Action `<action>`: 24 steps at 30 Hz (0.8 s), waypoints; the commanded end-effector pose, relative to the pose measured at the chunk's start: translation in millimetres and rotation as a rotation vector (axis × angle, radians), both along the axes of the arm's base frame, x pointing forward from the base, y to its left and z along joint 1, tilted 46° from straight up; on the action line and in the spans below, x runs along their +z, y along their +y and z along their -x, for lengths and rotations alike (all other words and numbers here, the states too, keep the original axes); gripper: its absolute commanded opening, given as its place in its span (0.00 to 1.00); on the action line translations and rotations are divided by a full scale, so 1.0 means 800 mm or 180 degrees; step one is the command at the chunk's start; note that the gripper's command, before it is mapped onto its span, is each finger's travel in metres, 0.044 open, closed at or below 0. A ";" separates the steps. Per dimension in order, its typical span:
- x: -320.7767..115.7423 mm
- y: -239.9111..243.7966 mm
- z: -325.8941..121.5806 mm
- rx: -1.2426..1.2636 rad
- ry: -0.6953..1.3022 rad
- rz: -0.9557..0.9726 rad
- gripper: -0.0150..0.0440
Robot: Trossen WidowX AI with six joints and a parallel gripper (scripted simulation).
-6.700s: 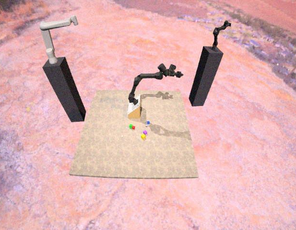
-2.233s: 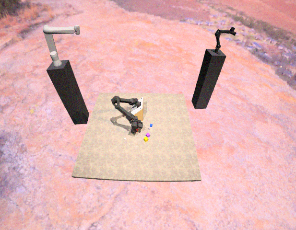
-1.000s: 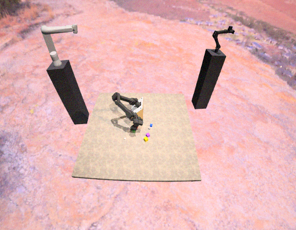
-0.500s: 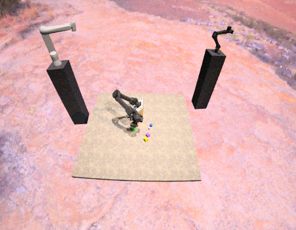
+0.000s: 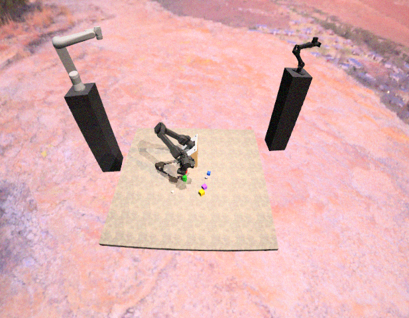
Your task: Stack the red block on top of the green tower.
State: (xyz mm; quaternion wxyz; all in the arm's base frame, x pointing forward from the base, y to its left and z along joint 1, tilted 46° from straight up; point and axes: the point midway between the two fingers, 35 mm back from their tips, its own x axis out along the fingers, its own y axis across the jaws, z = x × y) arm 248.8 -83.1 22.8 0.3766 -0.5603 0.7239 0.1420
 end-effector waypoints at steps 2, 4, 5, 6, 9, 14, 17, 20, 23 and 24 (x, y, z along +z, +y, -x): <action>0.011 -0.010 0.009 0.0004 0.0011 0.0010 0.25; 0.011 -0.011 0.009 0.0004 0.0011 0.0009 0.25; 0.008 -0.013 0.009 0.0004 0.0011 0.0009 0.25; 0.005 -0.016 0.009 0.0005 0.0011 0.0008 0.25; -0.008 -0.029 0.011 0.0005 0.0011 0.0010 0.25; -0.018 -0.039 0.013 0.0004 0.0012 0.0015 0.25; -0.020 -0.038 0.009 0.0004 0.0011 0.0015 0.25; -0.023 -0.041 0.010 0.0004 0.0011 0.0014 0.25; -0.032 -0.050 0.011 0.0005 0.0011 0.0014 0.25; -0.036 -0.054 0.011 0.0005 0.0011 0.0015 0.25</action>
